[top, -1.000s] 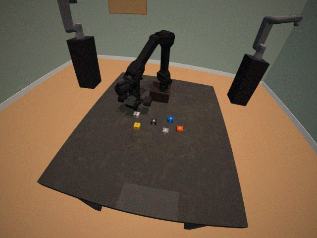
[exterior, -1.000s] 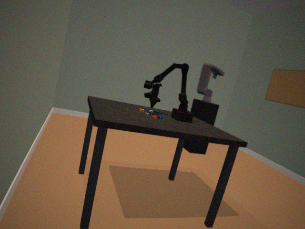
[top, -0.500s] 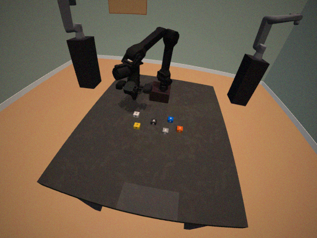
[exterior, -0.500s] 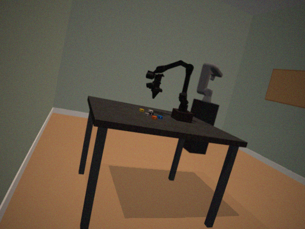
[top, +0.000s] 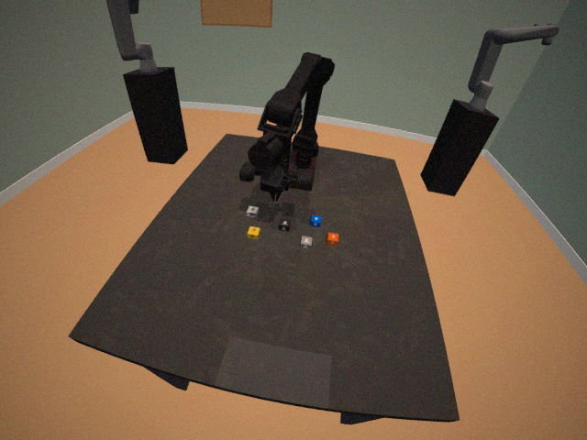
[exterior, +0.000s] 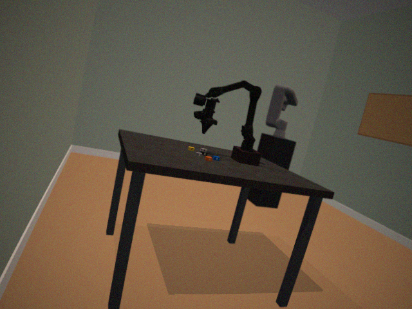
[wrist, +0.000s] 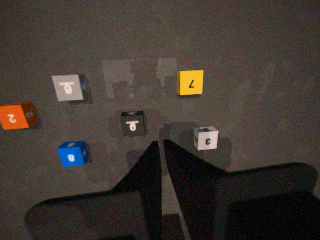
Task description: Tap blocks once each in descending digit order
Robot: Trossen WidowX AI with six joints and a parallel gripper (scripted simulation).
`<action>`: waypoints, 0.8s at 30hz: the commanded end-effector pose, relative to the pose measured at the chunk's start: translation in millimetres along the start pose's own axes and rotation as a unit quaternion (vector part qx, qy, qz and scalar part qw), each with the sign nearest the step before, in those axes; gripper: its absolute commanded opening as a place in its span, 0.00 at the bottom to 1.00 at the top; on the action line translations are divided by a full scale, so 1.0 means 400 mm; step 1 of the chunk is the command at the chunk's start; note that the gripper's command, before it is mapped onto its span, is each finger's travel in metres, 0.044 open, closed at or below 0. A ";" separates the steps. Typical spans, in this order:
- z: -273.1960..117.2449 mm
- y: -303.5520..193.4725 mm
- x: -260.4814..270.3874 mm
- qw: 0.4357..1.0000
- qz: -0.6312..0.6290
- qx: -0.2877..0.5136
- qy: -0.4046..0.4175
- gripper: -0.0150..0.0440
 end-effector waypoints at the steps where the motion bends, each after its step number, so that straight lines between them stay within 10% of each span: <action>1: -0.007 0.028 0.121 1.000 0.007 0.000 0.003 0.29; 18: -0.023 -0.028 0.489 0.999 0.030 0.009 0.017 0.29; 24: 0.171 -0.031 0.496 0.999 0.030 0.009 0.017 0.29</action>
Point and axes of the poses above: the point midway between the two fingers, 35 mm back from their tips, its own z axis out along the fingers, its own x axis across the jaws, y = z × x, the point moved 3 cm from there along -z, back along the fingers, and after that the axes turned 9 degrees about z, right-handed, at the moved point
